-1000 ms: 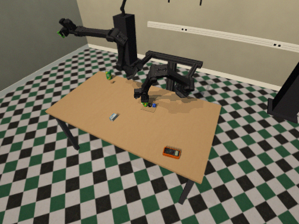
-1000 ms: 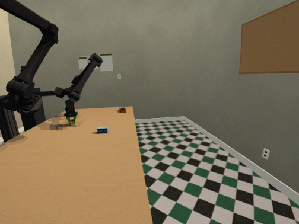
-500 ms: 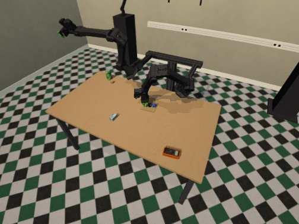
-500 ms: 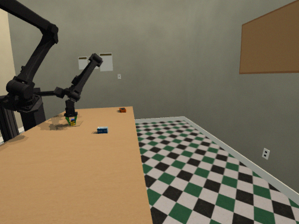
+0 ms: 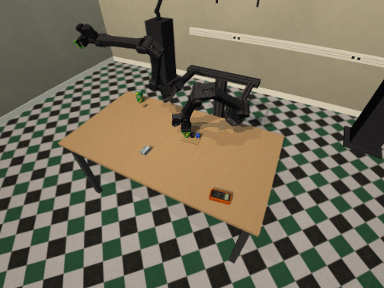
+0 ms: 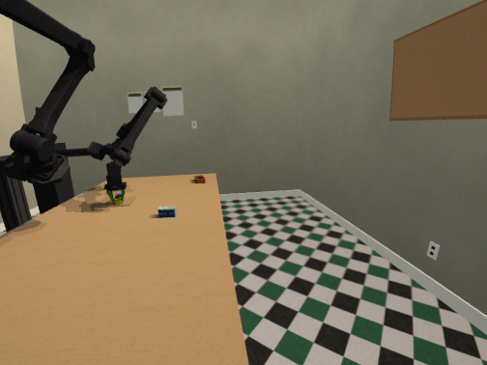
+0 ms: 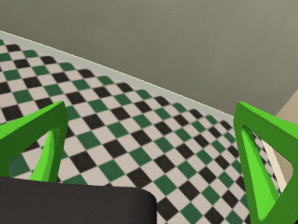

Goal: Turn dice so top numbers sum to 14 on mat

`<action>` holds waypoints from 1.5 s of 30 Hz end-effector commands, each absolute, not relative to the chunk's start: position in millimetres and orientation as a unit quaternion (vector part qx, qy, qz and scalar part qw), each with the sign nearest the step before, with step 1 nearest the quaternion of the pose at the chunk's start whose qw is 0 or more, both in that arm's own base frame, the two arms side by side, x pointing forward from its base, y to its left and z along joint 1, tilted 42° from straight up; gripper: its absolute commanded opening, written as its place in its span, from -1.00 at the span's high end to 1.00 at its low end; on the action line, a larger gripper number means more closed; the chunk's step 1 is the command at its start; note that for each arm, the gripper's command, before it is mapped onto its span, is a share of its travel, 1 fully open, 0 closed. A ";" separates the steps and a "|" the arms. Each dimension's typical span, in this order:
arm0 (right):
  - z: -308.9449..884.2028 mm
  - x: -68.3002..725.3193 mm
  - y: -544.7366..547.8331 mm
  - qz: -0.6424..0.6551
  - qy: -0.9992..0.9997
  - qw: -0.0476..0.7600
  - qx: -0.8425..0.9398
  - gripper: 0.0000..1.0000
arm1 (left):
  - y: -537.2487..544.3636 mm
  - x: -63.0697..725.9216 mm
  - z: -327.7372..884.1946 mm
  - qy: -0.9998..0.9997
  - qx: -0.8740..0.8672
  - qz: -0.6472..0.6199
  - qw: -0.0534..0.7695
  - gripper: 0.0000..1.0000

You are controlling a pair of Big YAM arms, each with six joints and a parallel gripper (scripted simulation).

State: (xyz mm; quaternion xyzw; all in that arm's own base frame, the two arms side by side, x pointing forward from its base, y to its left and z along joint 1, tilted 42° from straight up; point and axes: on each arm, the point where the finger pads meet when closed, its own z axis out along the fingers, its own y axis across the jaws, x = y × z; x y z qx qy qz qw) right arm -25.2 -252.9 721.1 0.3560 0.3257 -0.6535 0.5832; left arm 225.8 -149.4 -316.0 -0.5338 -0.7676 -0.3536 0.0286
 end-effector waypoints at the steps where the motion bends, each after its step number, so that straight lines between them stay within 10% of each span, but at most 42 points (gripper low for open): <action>1: 734.8 -25.9 -233.4 -0.661 0.307 0.593 0.342 -1.00 | -163.3 221.8 -302.5 -0.766 -0.538 -0.352 0.019 0.11; 27: 734.8 -25.9 -233.4 -0.661 0.307 0.593 0.342 -1.00 | -204.7 199.2 -252.0 -0.771 -0.529 -0.354 0.026 0.11; 28: 734.8 -25.9 -233.4 -0.661 0.307 0.593 0.342 -1.00 | -204.8 199.3 -252.0 -0.771 -0.529 -0.354 0.025 -1.00; 45: 734.8 -25.9 -233.4 -0.661 0.307 0.593 0.342 -1.00 | -204.4 199.1 -251.8 -0.770 -0.529 -0.354 0.026 -1.00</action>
